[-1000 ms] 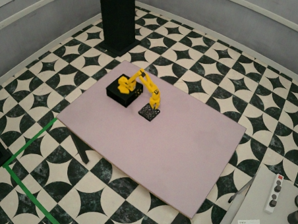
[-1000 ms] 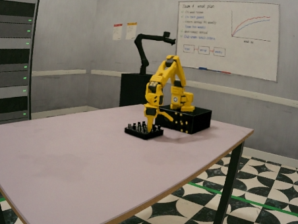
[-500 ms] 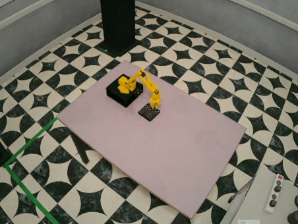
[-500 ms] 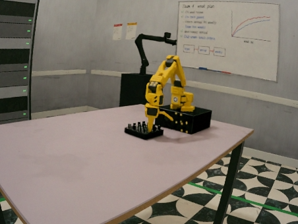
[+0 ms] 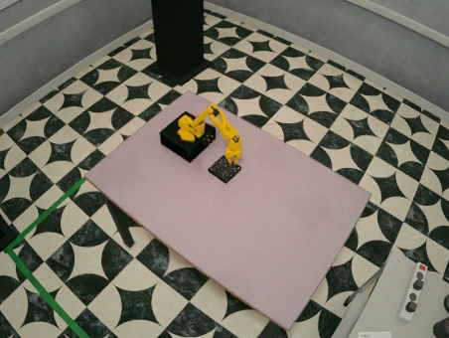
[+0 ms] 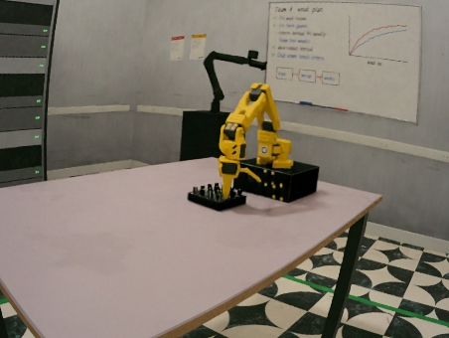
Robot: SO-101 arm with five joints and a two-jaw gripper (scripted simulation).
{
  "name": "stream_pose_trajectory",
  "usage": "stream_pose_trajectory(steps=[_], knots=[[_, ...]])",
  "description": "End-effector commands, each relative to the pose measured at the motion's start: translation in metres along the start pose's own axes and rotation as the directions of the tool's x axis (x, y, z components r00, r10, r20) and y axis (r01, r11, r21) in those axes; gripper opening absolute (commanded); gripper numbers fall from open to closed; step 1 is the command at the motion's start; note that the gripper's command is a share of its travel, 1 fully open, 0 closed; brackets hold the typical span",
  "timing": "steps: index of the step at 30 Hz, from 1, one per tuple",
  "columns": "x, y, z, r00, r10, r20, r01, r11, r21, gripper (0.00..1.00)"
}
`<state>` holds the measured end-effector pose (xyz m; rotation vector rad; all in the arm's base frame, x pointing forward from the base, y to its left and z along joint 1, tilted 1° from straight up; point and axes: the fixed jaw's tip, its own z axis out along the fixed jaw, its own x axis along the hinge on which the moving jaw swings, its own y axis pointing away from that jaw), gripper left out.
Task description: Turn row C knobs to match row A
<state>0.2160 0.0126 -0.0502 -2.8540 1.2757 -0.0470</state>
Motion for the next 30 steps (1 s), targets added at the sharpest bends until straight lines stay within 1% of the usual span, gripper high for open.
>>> stream_pose_trajectory(steps=[1, 18, 30], knots=[[-0.0045, 0.0018, 0.0021, 1.0, -0.021, 0.015, 0.021, 1.0, -0.016, 0.02], [-0.0051, 0.0032, 0.0021, 1.0, -0.021, 0.015, 0.021, 1.0, -0.016, 0.08], [-0.0052, 0.0033, 0.0019, 1.0, -0.021, 0.015, 0.021, 1.0, -0.016, 0.08]])
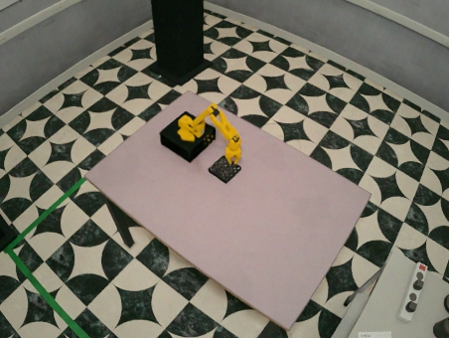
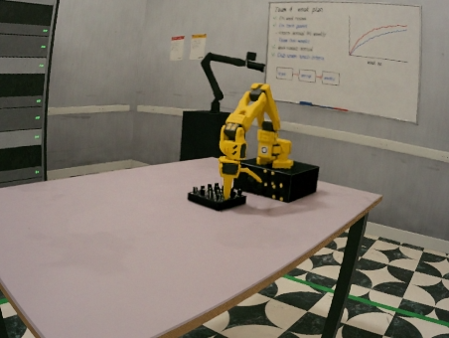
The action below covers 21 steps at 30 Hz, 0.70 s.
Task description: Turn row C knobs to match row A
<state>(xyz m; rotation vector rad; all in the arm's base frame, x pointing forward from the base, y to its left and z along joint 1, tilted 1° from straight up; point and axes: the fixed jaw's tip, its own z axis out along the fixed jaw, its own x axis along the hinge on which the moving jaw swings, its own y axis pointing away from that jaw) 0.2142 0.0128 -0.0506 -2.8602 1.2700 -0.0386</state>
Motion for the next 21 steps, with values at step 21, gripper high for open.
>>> stream_pose_trajectory(steps=[21], knots=[[-0.003, 0.001, -0.016, 1.0, -0.016, 0.011, 0.016, 1.0, -0.011, 0.08]])
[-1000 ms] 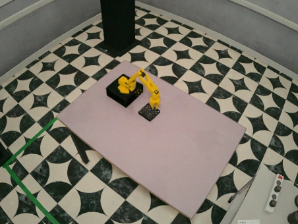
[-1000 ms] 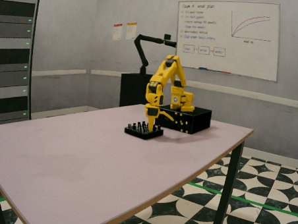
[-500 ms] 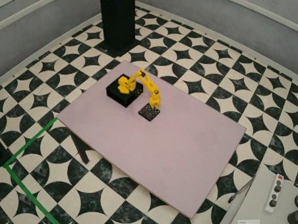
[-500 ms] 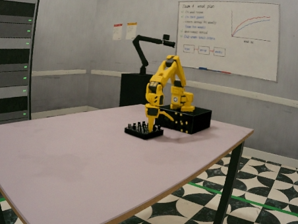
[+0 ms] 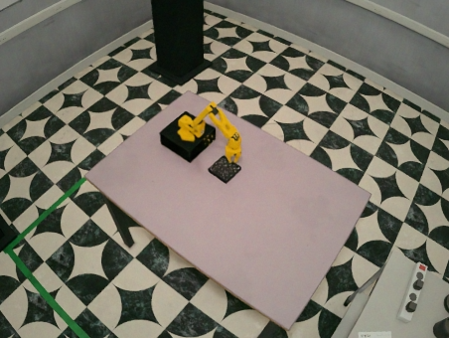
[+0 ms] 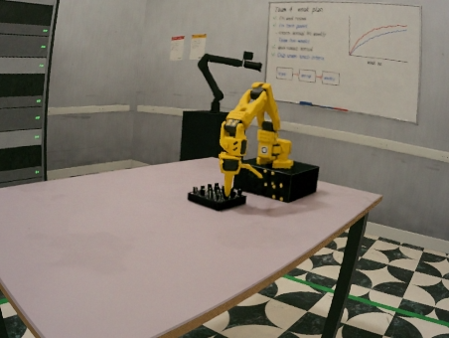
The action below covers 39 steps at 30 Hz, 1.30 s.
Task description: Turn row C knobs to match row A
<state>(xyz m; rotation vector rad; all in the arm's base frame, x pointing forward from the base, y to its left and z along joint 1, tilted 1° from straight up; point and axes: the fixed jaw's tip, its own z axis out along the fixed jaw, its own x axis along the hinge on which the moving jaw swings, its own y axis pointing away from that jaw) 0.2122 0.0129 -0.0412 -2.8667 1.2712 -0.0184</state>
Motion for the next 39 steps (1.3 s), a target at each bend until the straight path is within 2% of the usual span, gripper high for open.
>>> stream_pose_trajectory(steps=[1, 8, 17, 31, 39], knots=[[-0.002, 0.0, -0.008, 1.0, -0.015, 0.001, 0.015, 1.0, 0.0, 0.08], [-0.002, 0.0, -0.019, 1.0, -0.015, 0.001, 0.015, 1.0, 0.0, 0.08], [-0.002, 0.001, -0.025, 1.0, -0.015, 0.001, 0.015, 1.0, 0.0, 0.08], [-0.003, 0.002, -0.027, 1.0, -0.015, 0.001, 0.015, 1.0, 0.0, 0.08], [-0.01, 0.012, -0.029, 1.0, -0.015, 0.001, 0.015, 1.0, 0.0, 0.08]])
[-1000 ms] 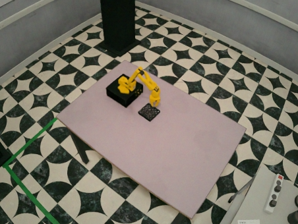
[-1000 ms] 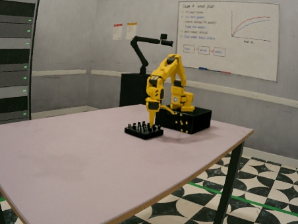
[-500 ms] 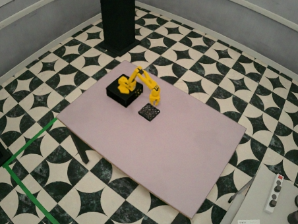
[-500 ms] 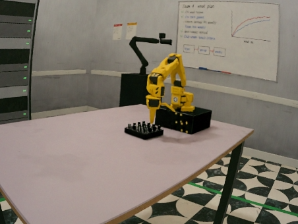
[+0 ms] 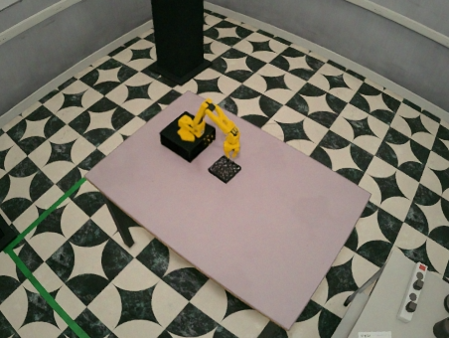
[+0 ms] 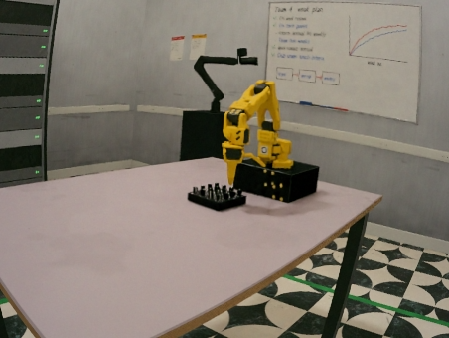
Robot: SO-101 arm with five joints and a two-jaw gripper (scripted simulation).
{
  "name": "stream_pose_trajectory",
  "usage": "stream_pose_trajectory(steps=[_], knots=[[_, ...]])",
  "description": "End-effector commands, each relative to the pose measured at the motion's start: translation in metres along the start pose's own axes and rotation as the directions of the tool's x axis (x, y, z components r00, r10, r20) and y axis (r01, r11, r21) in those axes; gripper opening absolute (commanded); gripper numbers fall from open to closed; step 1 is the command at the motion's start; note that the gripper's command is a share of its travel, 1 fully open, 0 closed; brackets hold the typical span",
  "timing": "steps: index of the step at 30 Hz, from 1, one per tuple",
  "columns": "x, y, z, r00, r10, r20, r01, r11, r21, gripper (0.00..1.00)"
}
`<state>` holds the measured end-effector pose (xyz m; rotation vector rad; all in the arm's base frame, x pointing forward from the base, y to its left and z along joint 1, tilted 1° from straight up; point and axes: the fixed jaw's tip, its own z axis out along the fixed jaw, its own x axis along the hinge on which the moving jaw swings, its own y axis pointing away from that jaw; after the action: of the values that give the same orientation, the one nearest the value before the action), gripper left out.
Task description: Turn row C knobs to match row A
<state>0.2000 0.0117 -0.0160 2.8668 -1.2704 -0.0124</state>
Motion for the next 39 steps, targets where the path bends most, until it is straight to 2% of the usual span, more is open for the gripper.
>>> stream_pose_trajectory(steps=[1, 16, 39], knots=[[-0.005, 0.004, -0.004, 1.0, -0.015, -0.012, 0.015, 1.0, 0.018, 0.08], [-0.022, 0.027, -0.004, 1.0, -0.015, -0.012, 0.015, 1.0, 0.018, 0.08], [-0.026, 0.024, -0.006, 0.999, 0.037, -0.011, -0.036, 0.999, 0.019, 0.09]])
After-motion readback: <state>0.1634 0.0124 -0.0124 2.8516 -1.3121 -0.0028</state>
